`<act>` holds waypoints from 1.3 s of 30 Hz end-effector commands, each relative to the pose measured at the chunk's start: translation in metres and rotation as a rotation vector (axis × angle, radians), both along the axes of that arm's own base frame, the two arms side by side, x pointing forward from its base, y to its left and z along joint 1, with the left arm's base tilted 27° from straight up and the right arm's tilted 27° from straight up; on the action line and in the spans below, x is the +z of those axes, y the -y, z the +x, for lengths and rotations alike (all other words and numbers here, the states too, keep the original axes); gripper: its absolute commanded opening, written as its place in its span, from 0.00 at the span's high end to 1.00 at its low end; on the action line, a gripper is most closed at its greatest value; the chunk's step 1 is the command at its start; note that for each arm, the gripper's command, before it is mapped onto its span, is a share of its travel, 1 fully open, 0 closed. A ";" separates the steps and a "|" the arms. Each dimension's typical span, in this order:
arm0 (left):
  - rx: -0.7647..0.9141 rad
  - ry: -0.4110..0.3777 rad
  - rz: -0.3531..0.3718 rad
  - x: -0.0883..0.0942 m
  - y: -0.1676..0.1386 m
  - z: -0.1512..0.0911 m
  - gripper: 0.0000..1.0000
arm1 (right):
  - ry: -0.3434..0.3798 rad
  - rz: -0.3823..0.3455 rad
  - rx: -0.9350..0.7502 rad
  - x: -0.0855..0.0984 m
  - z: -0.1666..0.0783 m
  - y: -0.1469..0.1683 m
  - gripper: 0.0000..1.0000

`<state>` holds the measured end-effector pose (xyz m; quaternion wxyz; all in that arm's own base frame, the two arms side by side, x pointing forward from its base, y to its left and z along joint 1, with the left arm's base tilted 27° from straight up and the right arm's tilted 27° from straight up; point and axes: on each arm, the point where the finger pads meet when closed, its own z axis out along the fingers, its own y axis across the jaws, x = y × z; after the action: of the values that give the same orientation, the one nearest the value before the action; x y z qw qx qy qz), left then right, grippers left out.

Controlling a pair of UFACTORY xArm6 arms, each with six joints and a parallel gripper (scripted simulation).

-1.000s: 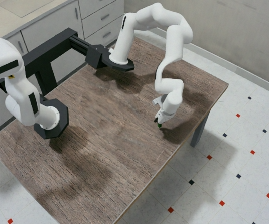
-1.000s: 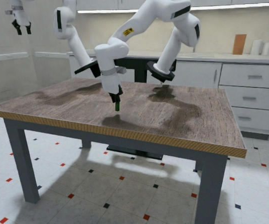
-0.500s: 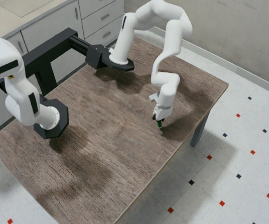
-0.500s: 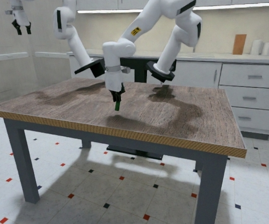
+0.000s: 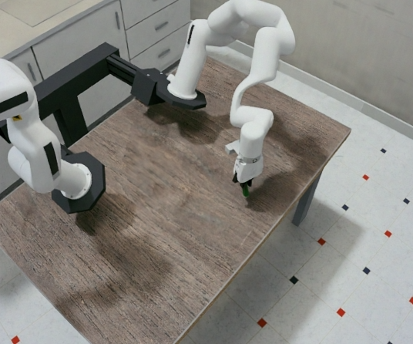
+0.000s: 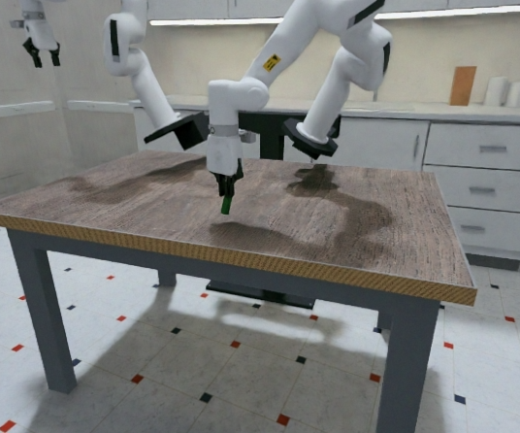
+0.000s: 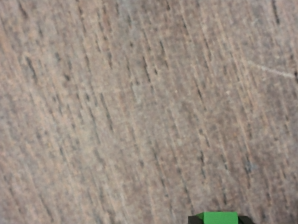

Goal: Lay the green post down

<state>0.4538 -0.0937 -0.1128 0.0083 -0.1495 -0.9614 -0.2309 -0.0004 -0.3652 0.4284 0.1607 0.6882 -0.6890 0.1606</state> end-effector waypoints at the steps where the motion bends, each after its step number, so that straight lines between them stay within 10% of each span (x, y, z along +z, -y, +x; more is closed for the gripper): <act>1: -0.045 0.100 -0.025 0.001 0.000 0.002 0.85 | 0.000 -0.005 0.000 0.002 0.000 0.000 0.00; 39: -0.149 0.296 -0.092 0.002 -0.003 -0.009 0.85 | 0.000 -0.005 0.000 0.002 0.000 0.000 0.00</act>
<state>0.4435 -0.0905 -0.1121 -0.1164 -0.1787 -0.9541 -0.2100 -0.0004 -0.3652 0.4284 0.1607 0.6882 -0.6890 0.1606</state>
